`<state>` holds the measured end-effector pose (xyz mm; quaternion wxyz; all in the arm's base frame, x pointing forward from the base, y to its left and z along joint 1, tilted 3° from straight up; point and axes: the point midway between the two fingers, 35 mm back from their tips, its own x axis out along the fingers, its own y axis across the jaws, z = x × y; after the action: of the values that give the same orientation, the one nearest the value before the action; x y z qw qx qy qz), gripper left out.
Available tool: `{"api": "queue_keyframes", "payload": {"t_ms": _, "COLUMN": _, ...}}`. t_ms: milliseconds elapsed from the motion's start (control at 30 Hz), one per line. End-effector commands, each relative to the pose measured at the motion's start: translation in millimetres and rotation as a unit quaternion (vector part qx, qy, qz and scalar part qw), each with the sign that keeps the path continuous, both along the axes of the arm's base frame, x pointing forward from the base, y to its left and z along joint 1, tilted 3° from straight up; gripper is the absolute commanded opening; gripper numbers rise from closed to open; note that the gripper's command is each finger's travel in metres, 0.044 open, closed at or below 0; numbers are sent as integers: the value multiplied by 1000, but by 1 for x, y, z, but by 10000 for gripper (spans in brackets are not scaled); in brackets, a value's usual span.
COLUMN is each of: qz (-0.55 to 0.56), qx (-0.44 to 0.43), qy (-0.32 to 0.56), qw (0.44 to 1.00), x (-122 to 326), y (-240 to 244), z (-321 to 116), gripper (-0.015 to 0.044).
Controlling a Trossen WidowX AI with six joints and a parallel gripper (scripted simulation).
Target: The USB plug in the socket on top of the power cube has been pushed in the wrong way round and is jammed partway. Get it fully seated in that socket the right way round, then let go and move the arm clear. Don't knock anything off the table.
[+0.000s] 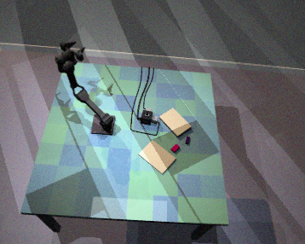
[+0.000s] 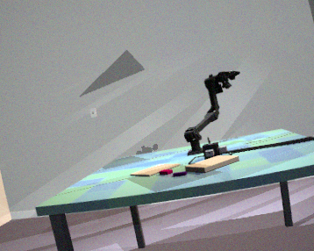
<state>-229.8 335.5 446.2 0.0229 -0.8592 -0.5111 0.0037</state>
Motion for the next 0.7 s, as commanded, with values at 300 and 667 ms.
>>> {"api": "queue_keyframes", "payload": {"t_ms": 300, "qz": 147, "qx": 188, "qy": 169, "qw": 956, "x": 41, "y": -72, "z": 120, "gripper": 440}}
{"api": "queue_keyframes", "payload": {"t_ms": 667, "qz": 206, "qx": 448, "qy": 321, "qw": 809, "x": 194, "y": -195, "z": 225, "gripper": 440}}
